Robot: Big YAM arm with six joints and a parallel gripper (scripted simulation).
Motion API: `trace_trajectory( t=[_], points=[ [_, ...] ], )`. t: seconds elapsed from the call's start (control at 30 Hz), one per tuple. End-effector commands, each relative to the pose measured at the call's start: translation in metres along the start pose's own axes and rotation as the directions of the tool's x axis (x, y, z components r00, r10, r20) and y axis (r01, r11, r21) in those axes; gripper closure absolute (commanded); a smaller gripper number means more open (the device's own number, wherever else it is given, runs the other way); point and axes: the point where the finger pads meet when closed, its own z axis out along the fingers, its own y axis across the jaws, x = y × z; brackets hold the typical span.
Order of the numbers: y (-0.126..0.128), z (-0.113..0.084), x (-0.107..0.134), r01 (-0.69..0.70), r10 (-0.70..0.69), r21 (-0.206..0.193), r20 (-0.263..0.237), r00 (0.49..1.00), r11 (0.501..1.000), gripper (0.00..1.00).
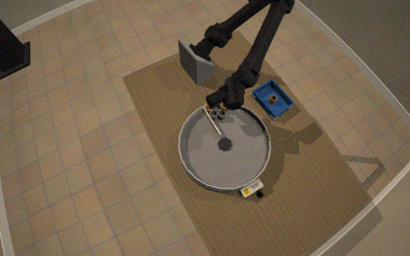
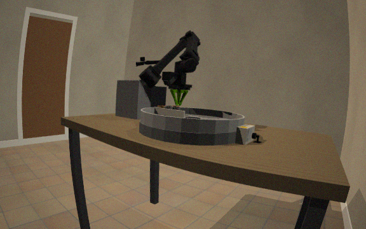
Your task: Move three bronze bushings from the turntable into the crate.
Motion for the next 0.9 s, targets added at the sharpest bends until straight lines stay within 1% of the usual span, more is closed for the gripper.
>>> trace_trajectory(
  t=[0.0,0.77,0.87],
  points=[
    [0.0145,-0.0037,-0.0059,0.013,-0.013,-0.018,0.009,1.0,1.0,0.86],
    [0.0145,-0.0037,-0.0059,0.013,-0.013,-0.018,0.009,1.0,1.0,0.86],
    [0.0137,-0.001,-0.0049,0.014,-0.014,-0.015,0.009,1.0,1.0,0.86]
  ],
)
